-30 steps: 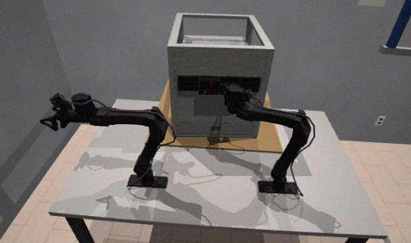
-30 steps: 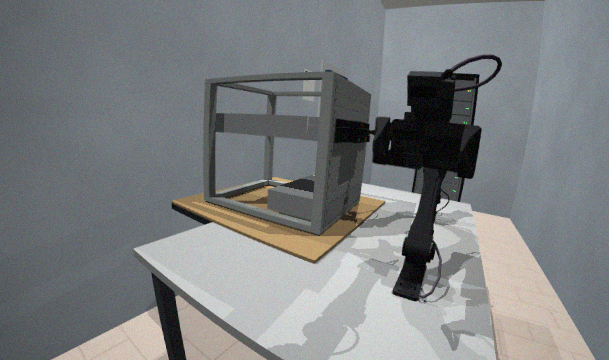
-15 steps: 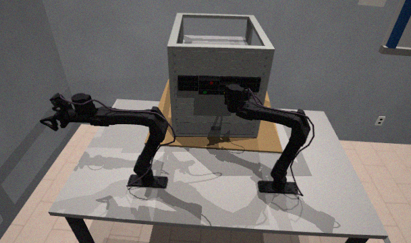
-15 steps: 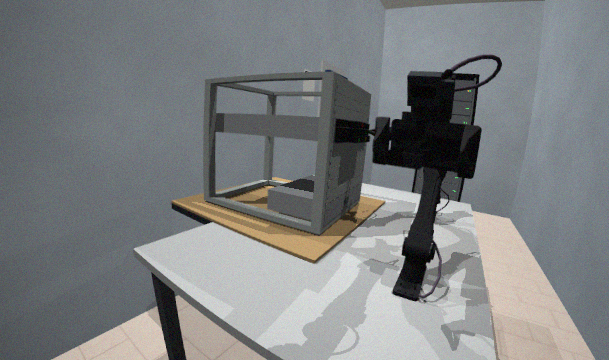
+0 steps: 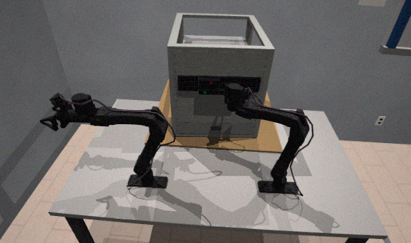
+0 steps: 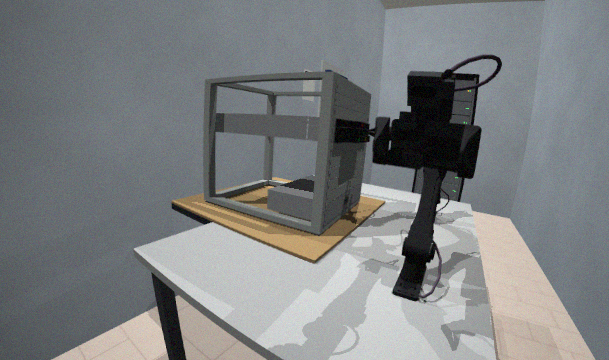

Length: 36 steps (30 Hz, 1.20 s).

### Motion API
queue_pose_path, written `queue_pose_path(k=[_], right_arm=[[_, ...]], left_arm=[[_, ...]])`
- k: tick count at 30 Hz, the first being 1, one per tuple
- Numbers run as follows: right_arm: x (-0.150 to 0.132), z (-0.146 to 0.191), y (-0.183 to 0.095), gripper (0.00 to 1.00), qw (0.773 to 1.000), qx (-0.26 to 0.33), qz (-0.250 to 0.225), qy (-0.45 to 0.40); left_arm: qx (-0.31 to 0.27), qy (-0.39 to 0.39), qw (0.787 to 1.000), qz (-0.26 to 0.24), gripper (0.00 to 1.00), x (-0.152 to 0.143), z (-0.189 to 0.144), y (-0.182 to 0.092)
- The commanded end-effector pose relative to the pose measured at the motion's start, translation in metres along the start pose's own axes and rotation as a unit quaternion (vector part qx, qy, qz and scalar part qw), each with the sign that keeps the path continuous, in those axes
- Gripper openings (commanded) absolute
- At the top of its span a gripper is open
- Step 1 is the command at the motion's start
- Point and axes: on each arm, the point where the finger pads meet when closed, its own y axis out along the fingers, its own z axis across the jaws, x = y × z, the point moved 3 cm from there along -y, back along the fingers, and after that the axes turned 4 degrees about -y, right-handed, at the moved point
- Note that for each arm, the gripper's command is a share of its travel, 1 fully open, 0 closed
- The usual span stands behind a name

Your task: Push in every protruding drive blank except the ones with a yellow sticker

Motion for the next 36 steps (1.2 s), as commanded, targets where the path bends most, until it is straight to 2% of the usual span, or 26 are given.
queue_pose_path(k=[1, 10, 36], right_arm=[[0.002, 0.020, -0.004, 0.00, 1.000, 0.011, 0.010, 0.017], [-0.001, 0.011, 0.006, 0.00, 1.000, 0.004, 0.004, 0.007], [0.003, 0.018, 0.004, 0.00, 1.000, 0.010, 0.006, 0.015]], left_arm=[[0.003, -0.003, 1.000, -0.026, 1.00, 0.015, 0.001, -0.008], [0.003, -0.003, 1.000, -0.026, 1.00, 0.015, 0.001, -0.008], [0.003, -0.003, 1.000, -0.026, 1.00, 0.015, 0.001, -0.008]])
